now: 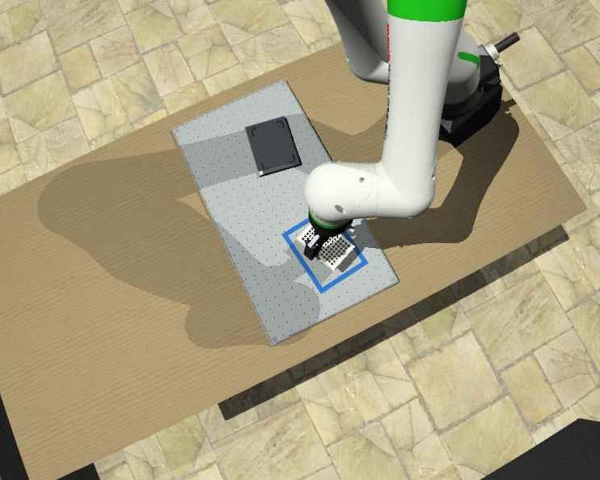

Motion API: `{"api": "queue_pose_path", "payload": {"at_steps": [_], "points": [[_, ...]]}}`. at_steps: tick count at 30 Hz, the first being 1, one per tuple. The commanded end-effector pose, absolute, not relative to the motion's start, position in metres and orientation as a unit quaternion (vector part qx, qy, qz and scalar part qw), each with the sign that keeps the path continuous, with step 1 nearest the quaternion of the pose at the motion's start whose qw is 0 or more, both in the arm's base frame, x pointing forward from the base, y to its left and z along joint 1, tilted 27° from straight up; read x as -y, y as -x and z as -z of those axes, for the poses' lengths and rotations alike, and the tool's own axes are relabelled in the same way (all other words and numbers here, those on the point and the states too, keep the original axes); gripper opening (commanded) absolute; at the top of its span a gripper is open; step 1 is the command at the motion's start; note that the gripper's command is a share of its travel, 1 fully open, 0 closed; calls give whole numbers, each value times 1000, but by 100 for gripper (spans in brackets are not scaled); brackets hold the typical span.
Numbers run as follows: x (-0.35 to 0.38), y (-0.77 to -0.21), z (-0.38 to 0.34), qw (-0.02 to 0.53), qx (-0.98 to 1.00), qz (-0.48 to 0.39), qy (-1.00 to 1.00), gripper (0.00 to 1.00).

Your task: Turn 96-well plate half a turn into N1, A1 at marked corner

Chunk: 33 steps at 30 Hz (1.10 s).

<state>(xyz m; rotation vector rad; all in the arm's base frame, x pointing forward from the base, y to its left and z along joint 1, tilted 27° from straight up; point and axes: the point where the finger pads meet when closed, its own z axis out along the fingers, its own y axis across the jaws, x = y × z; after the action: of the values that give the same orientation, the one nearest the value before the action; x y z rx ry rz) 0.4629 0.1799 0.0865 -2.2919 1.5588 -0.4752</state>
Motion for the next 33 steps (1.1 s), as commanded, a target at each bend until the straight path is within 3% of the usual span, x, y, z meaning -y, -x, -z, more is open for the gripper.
{"api": "queue_pose_path", "payload": {"at_steps": [1, 33], "points": [[-180, -464, -85, 164, -547, 167, 804, 0], [-182, -472, -69, 164, -547, 167, 804, 0]]}}
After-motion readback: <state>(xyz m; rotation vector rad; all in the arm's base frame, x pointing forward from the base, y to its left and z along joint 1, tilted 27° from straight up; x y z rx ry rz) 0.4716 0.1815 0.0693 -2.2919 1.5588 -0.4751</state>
